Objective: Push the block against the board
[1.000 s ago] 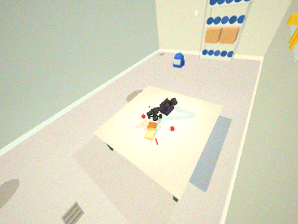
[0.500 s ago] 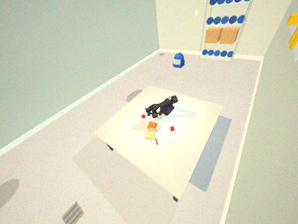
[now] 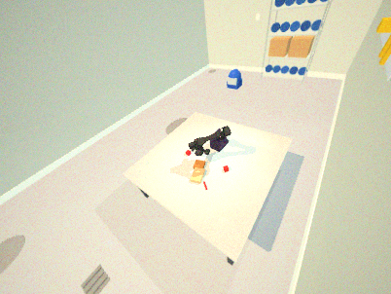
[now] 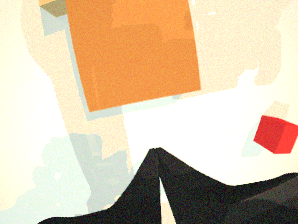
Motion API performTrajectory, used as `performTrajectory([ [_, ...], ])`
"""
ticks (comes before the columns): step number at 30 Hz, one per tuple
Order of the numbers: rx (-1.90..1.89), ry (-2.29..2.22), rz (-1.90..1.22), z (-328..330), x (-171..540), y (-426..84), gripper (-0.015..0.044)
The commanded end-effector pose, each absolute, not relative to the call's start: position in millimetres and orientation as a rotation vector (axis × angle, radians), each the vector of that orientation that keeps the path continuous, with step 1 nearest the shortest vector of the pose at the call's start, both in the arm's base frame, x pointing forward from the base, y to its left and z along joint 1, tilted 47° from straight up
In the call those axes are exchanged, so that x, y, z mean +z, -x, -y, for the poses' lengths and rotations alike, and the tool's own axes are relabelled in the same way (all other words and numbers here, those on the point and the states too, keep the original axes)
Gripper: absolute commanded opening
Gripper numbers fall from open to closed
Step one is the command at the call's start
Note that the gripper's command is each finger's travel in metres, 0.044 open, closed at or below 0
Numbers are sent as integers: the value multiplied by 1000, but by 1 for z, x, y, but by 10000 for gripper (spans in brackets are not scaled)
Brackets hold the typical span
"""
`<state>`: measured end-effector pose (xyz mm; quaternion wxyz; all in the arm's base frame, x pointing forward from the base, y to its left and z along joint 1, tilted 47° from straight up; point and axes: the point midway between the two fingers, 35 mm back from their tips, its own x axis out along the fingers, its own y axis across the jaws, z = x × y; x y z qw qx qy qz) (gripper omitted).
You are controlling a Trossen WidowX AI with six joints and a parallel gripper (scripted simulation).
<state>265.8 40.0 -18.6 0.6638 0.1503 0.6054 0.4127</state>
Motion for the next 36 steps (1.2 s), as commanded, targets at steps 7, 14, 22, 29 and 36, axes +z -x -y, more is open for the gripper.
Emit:
performTrajectory([
  [7,686,-610,-1535,-35,-24,-295,0],
  [14,503,-790,-1631,-32,-28,-314,0],
  [22,278,-992,-1722,-28,-33,-334,0],
  [29,70,-1166,-1784,-26,-39,-351,0],
  [36,-151,-1335,-1829,-24,-45,-367,0],
])
